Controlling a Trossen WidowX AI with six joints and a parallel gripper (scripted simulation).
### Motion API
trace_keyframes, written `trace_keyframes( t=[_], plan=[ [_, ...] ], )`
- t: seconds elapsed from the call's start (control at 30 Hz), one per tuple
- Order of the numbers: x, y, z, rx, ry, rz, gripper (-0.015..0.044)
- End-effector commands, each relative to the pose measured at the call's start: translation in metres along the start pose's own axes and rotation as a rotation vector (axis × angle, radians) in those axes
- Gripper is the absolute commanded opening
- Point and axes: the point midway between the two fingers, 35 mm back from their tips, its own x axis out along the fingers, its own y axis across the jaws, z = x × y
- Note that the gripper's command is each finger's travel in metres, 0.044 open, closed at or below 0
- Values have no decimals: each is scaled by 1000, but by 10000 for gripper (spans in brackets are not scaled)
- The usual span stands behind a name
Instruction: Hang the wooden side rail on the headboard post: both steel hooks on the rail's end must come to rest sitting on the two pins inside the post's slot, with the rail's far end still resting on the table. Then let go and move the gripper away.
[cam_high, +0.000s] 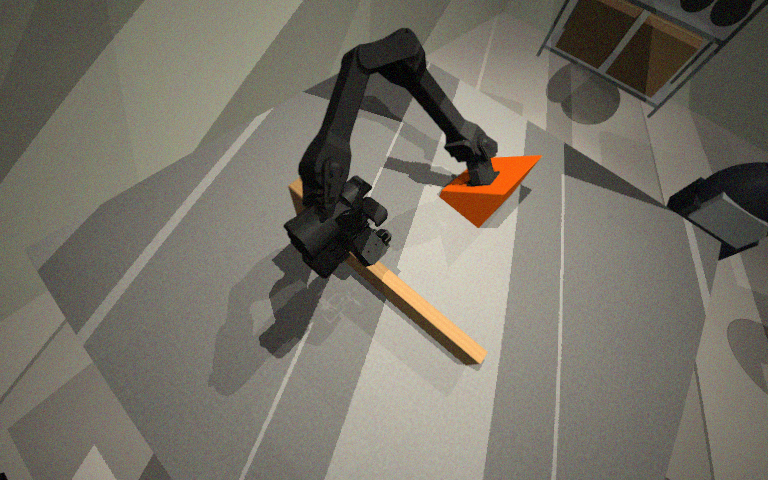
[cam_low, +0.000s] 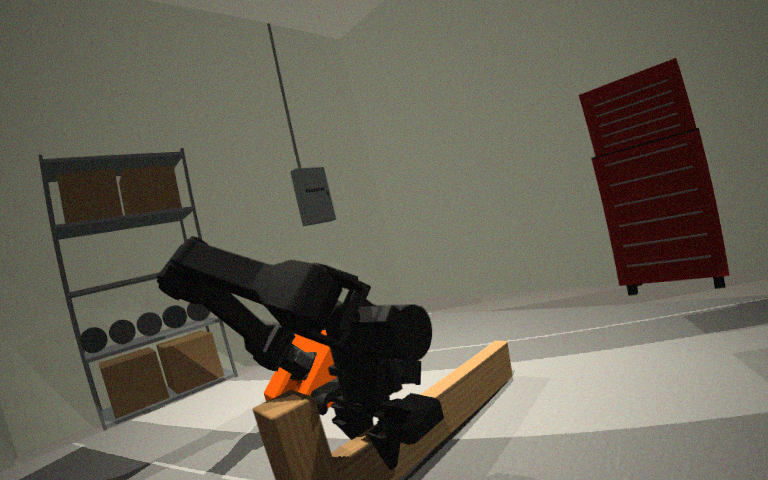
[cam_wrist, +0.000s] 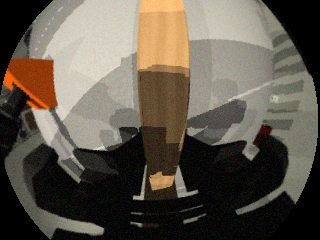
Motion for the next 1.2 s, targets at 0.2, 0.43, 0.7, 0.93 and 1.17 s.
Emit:
trace_keyframes(
  t=[0.2, 0.43, 0.7, 0.93, 1.17],
  plan=[
    [-4, -1, -2, 3, 0, -16, 0],
    [-3, -1, -2, 3, 0, -16, 0],
    [-2, -1, -2, 3, 0, -16, 0],
    [0, -1, -2, 3, 0, -16, 0],
    [1, -1, -2, 3, 0, -16, 0]
  ],
)
